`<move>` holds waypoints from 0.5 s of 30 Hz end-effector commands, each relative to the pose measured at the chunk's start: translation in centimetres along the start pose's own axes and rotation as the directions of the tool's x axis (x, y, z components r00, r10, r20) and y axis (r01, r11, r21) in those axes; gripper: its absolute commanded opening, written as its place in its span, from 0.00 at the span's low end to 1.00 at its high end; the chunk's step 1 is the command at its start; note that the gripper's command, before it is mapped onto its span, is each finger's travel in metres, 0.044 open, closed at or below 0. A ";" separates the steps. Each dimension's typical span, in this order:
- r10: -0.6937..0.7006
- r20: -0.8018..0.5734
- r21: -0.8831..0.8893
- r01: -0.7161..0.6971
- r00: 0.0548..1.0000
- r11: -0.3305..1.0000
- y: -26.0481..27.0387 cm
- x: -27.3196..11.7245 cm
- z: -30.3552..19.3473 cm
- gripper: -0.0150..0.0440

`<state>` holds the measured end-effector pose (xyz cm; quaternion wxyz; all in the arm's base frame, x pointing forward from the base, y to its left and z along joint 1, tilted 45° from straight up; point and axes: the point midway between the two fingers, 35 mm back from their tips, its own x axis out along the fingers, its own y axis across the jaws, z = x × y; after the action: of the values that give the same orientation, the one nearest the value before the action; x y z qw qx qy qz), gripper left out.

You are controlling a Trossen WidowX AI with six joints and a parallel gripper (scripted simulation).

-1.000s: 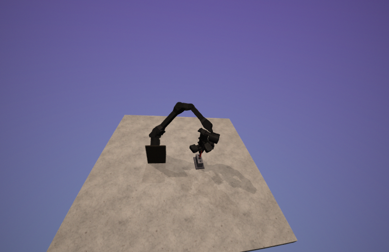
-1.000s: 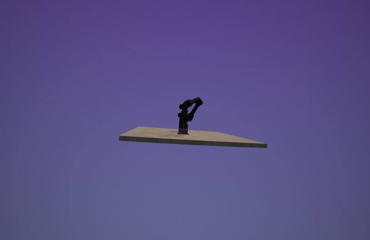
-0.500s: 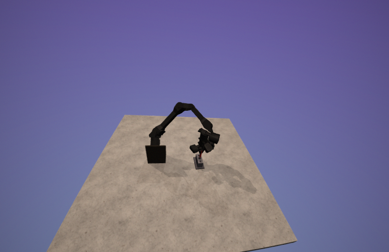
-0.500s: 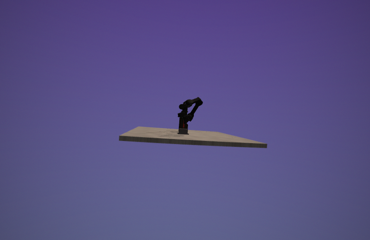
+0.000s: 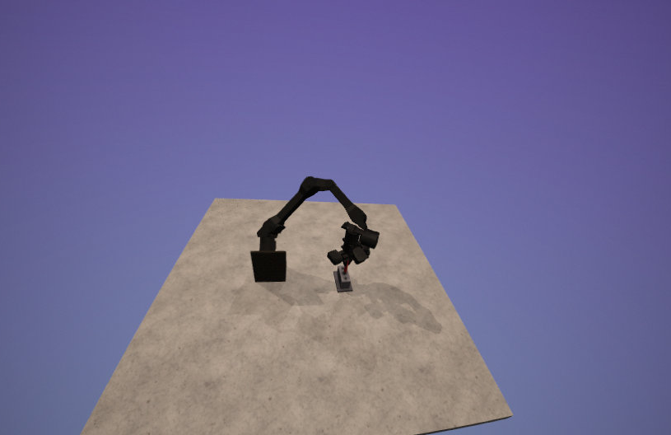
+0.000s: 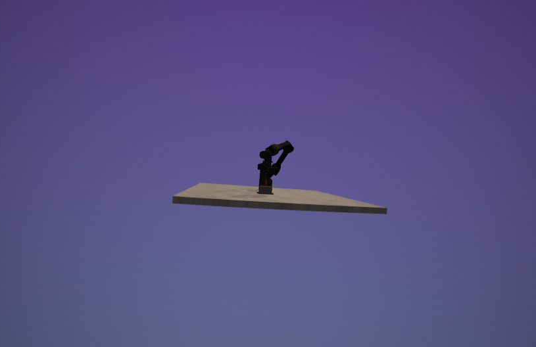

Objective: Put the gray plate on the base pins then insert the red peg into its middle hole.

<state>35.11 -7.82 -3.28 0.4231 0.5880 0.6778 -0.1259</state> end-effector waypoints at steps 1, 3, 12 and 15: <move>0.000 -0.003 0.006 0.000 1.000 1.000 -0.2 0.6 0.0 0.25; 0.000 -0.003 0.006 0.000 1.000 1.000 -0.2 1.0 -0.1 0.25; -0.004 -0.002 0.001 0.004 1.000 1.000 -0.3 1.3 -0.2 0.25; -0.005 -0.002 -0.001 0.005 1.000 1.000 -0.2 1.2 -0.2 0.25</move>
<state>34.86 -6.87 -4.18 0.4222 0.5863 0.6798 -0.1262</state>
